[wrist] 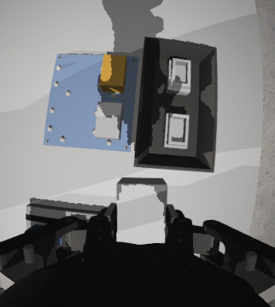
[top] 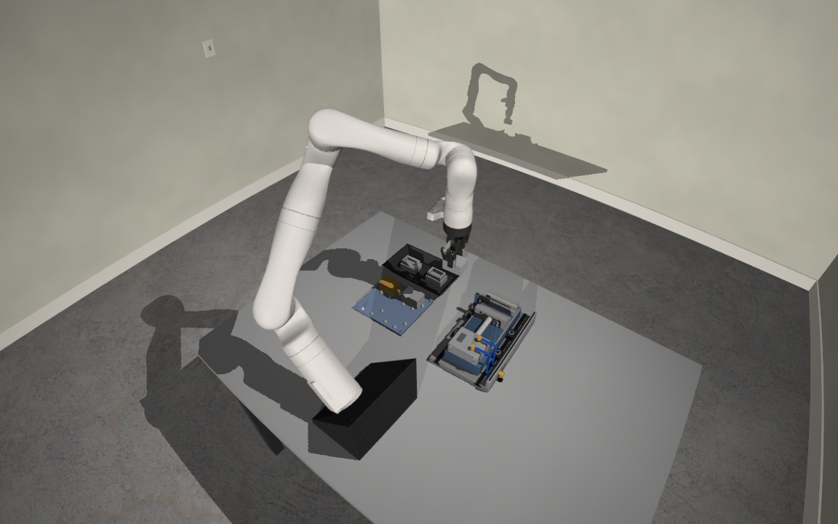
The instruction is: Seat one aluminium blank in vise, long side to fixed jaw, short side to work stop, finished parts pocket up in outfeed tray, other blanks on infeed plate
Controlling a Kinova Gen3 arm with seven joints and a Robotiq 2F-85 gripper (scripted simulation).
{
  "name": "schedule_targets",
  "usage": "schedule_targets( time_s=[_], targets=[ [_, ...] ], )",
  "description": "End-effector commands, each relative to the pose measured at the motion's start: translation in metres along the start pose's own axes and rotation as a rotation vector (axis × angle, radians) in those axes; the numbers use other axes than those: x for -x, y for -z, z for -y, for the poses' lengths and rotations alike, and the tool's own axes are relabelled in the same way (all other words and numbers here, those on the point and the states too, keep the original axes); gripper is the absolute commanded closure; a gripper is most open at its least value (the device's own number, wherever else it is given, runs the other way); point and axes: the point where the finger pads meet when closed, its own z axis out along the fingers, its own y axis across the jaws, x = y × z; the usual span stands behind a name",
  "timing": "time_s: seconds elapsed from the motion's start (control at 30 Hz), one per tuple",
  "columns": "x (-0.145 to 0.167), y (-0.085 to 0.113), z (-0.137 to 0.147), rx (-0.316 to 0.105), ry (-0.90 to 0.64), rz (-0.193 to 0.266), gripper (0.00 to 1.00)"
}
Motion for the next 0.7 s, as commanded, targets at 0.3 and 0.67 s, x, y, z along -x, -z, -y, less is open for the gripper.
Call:
schedule_targets(
  time_s=[0.3, 0.67],
  targets=[
    [0.117, -0.026, 0.001, -0.042, -0.043, 0.017, 1.0],
    [0.153, -0.034, 0.007, -0.061, -0.05, 0.034, 1.0]
  ],
)
